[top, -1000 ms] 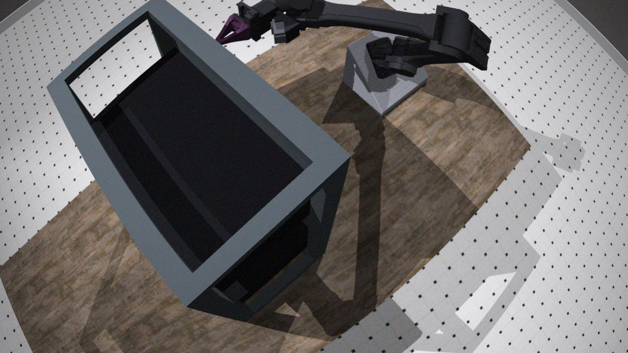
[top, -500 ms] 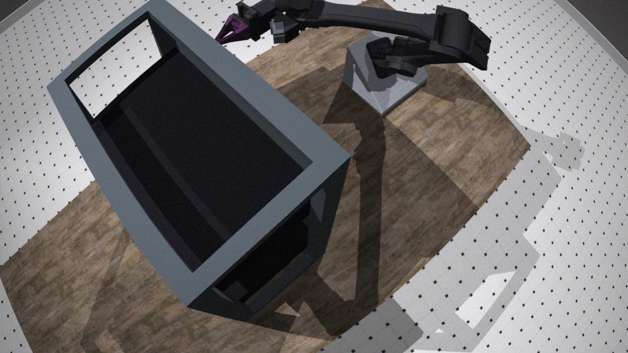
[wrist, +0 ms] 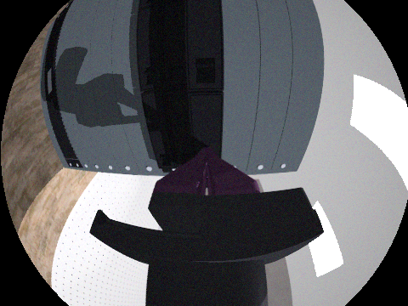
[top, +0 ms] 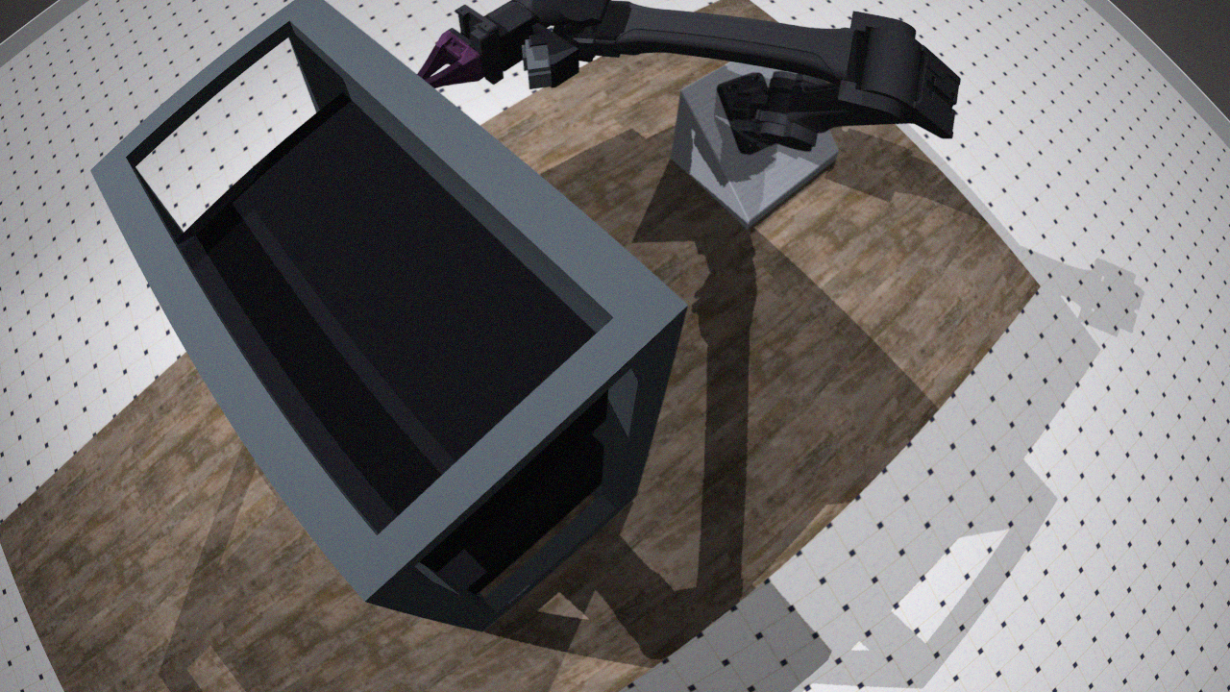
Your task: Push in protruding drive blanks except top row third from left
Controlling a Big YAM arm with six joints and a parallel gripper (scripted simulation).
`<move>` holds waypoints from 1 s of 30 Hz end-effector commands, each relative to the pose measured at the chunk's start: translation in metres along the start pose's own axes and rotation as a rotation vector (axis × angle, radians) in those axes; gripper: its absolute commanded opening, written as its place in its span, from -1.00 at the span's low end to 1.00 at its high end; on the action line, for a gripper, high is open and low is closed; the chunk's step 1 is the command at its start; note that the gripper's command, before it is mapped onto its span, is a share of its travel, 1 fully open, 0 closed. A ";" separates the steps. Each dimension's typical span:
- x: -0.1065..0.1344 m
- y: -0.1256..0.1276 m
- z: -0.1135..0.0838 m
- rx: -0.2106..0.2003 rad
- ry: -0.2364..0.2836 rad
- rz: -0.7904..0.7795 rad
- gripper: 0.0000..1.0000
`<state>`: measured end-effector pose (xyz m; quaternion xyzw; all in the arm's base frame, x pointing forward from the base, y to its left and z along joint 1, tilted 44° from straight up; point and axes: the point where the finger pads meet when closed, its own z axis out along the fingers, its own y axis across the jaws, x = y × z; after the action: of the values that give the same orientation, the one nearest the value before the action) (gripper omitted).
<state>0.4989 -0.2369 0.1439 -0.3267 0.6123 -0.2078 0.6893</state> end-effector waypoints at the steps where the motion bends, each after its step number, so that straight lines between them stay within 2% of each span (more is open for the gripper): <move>1: -0.005 -0.016 0.032 0.003 -0.033 -0.044 -1.00; 20: -0.005 -0.016 0.032 0.003 -0.033 -0.044 -1.00; 30: -0.007 -0.016 0.048 0.003 -0.034 -0.043 -1.00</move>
<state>0.5062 -0.2353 0.1443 -0.3230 0.6161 -0.2086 0.6875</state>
